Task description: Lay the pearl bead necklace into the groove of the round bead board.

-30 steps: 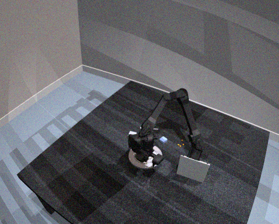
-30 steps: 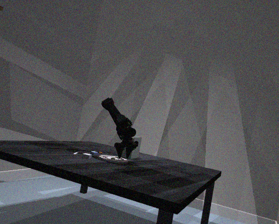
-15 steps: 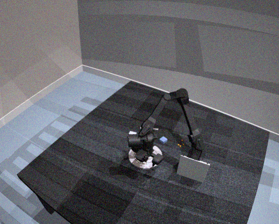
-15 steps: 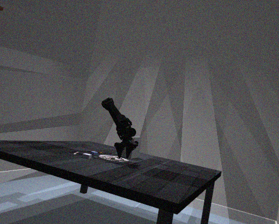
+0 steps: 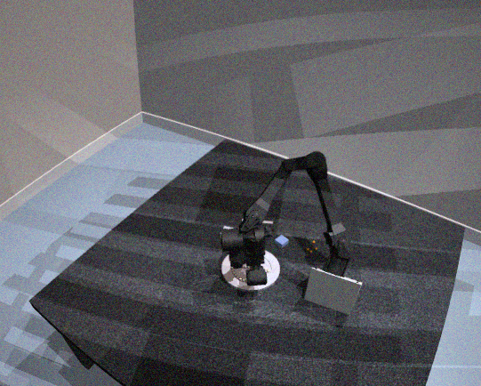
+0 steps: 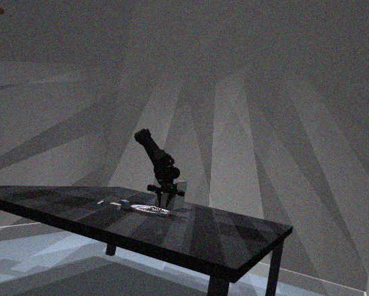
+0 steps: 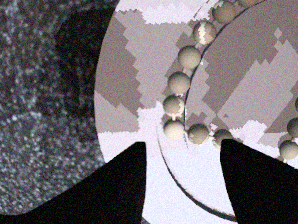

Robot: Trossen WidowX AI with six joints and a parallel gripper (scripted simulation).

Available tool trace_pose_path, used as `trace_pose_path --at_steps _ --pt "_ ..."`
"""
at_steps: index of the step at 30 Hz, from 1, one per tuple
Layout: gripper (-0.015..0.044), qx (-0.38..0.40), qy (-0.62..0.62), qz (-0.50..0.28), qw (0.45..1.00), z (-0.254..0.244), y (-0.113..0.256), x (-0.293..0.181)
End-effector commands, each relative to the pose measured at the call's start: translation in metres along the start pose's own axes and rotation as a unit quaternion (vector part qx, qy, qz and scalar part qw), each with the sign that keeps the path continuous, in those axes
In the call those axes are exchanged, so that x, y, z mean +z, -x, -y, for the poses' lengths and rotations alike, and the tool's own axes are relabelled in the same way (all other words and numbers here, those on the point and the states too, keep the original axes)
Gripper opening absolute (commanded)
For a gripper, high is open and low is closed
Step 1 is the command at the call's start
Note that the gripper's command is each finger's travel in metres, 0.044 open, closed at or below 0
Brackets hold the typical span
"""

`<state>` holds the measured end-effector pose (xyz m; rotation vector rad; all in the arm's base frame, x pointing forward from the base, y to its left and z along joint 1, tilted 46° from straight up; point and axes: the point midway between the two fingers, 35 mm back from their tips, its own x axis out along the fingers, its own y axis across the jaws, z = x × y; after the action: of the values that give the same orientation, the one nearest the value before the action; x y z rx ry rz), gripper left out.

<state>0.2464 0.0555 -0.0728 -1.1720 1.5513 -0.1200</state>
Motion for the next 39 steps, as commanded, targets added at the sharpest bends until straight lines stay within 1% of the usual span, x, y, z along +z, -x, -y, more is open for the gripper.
trace_pose_path --at_steps 1,5,7,10,15,30,36,39 --pt "0.0120 0.005 -0.278 0.001 0.961 0.003 0.009 0.002" --pt "0.0120 0.005 -0.455 0.000 0.890 0.004 0.013 0.002" --pt "0.0120 0.005 -0.538 -0.001 0.843 0.005 0.016 0.002" --pt "0.0120 0.005 -0.653 -0.001 0.758 0.007 0.019 0.001" --pt "0.0120 0.005 -0.764 -0.002 0.646 0.008 0.023 0.001" --pt "0.0120 0.005 -0.768 -0.002 0.640 0.008 0.024 0.001" --pt "0.0120 0.004 -0.768 -0.002 0.640 0.008 0.008 0.001" --pt "0.0120 0.011 -0.771 0.001 0.636 0.009 0.014 0.005"
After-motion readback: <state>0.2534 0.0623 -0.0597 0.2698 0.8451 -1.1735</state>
